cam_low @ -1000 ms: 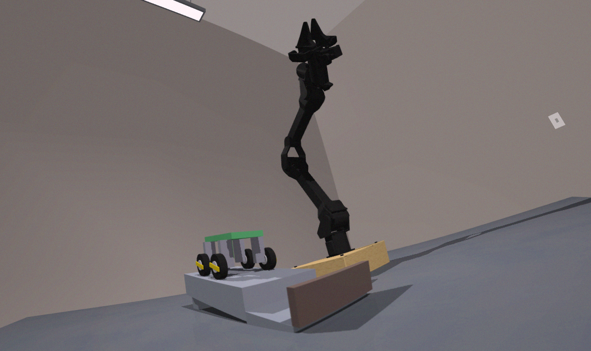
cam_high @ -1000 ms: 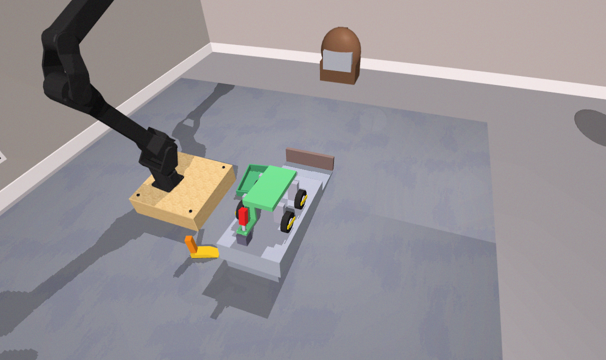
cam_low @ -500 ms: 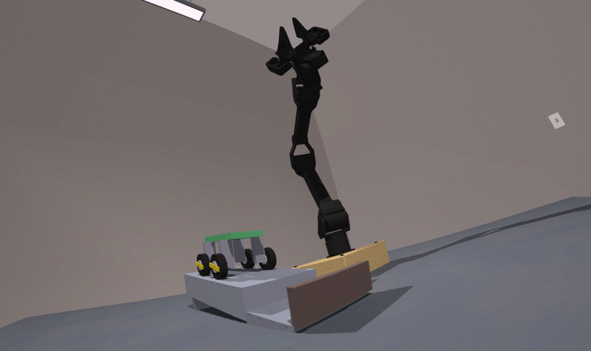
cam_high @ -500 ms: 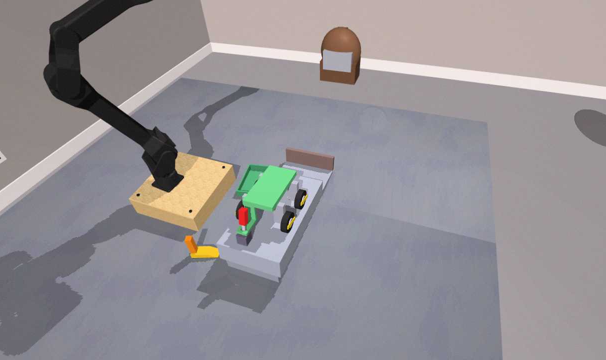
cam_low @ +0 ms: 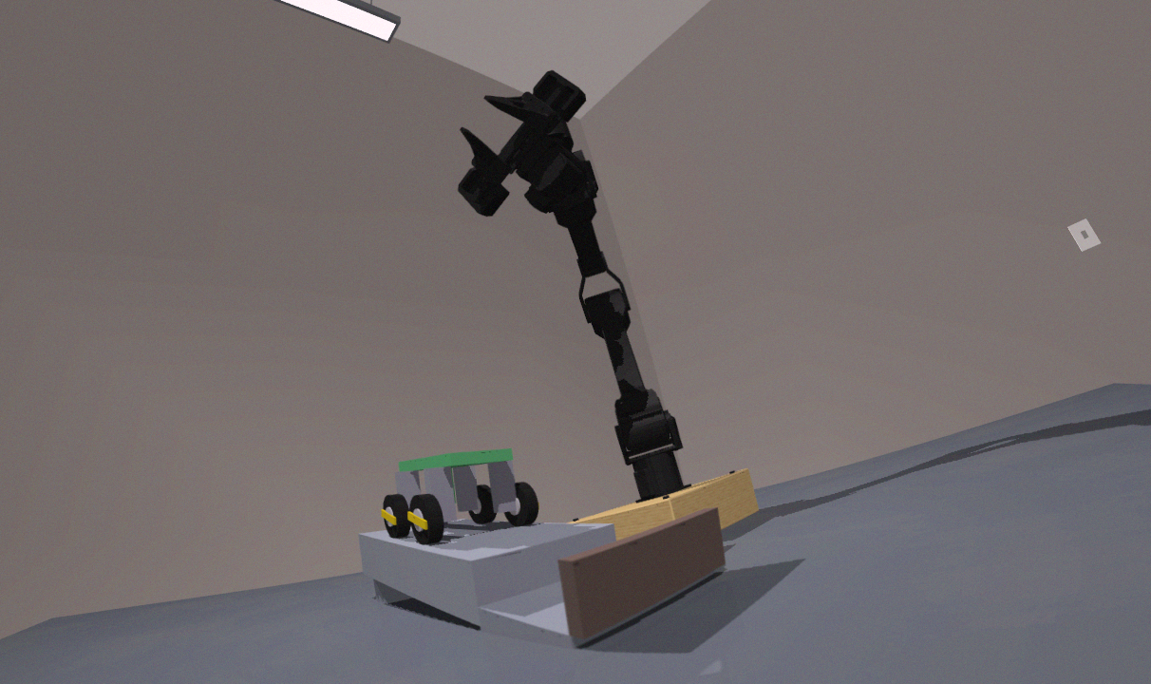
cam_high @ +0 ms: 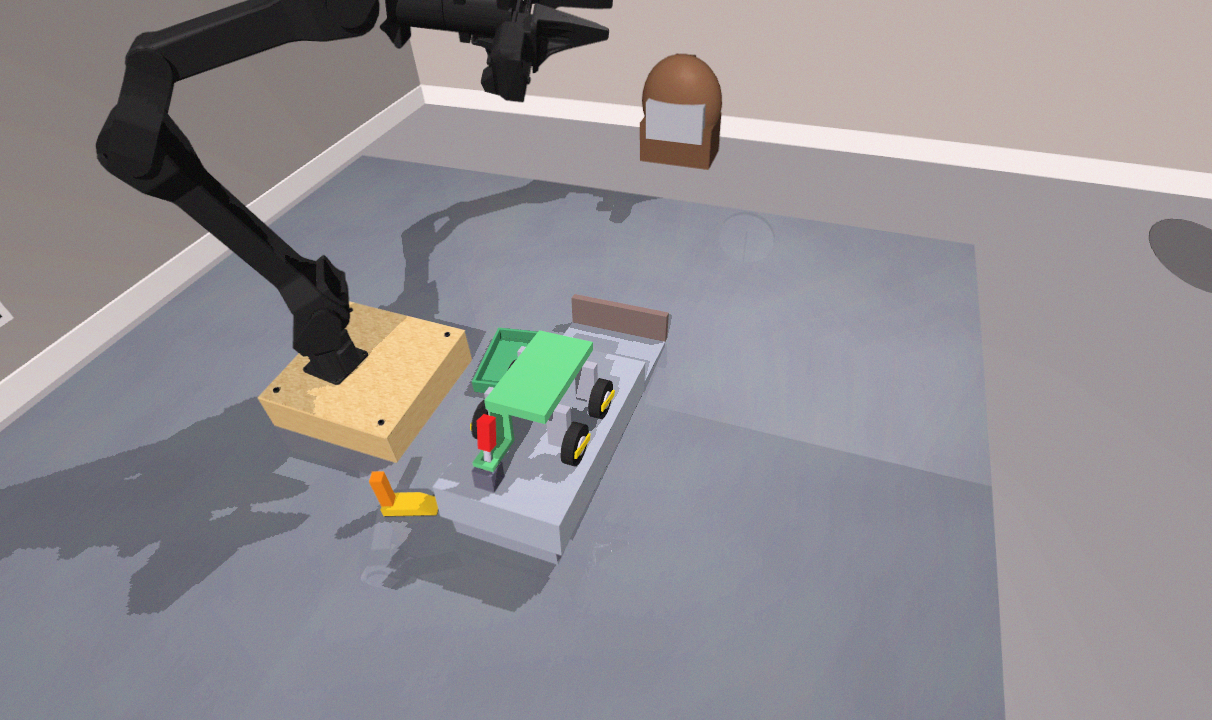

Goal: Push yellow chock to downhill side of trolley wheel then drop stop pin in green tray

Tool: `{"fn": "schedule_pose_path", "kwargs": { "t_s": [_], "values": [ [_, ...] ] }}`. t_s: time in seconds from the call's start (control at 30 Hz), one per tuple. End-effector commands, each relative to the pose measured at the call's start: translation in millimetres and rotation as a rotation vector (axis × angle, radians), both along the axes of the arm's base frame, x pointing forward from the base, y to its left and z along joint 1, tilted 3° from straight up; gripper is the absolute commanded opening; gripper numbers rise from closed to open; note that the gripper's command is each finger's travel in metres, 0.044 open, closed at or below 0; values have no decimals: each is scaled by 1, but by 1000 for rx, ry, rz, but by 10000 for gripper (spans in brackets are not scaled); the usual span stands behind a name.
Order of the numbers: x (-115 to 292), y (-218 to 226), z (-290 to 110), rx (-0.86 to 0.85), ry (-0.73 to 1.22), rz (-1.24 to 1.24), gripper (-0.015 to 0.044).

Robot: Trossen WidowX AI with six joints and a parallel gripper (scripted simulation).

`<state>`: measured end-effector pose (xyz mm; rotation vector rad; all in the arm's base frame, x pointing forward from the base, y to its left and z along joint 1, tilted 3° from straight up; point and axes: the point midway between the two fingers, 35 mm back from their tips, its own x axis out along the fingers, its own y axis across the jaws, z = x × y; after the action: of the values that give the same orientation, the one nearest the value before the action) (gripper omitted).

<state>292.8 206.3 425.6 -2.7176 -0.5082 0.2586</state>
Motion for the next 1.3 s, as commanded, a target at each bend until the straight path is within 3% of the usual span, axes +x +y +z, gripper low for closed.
{"fn": "schedule_pose_path", "kwargs": {
  "t_s": [0.0,0.3,0.6,1.27],
  "values": [
    [24,-28,-36,-66,102,-85,190],
    [51,-95,-98,-151,308,-255,190],
    [53,-169,-157,-178,538,-425,190],
    [-23,-299,-263,-30,1085,-759,190]
  ]
}}
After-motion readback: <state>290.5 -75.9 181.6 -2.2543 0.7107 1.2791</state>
